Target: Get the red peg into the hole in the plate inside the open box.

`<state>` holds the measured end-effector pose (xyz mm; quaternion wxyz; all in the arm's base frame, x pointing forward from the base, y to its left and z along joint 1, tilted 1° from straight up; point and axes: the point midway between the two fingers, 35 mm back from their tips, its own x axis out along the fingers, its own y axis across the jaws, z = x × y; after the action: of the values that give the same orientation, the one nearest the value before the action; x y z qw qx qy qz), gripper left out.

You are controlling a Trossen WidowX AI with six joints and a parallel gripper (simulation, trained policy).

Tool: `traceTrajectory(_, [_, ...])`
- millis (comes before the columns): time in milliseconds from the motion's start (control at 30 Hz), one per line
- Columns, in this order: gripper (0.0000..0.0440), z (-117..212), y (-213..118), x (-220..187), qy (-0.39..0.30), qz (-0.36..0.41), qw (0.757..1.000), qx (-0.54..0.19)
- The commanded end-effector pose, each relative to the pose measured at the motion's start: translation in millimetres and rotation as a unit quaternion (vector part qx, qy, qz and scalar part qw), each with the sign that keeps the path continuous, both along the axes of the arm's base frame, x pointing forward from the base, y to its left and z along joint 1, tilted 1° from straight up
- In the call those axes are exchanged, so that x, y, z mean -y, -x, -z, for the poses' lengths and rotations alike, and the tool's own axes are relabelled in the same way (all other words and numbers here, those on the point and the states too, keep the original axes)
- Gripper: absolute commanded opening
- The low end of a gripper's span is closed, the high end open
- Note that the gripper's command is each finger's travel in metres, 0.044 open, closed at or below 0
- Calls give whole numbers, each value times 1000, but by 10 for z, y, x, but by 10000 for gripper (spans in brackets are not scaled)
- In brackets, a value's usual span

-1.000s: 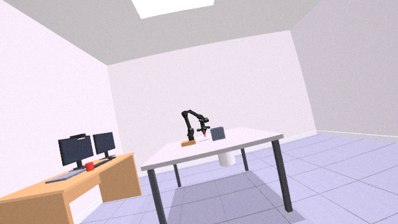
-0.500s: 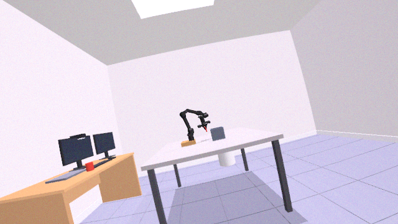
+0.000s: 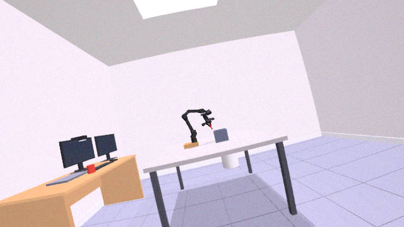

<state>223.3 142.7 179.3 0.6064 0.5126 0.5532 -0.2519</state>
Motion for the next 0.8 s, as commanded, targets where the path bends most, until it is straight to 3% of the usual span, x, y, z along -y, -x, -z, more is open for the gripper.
traceTrajectory(0, [0,-60,-68,113,10,10,1000,11])
traceTrajectory(767, [0,-97,-465,828,65,76,995,-8])
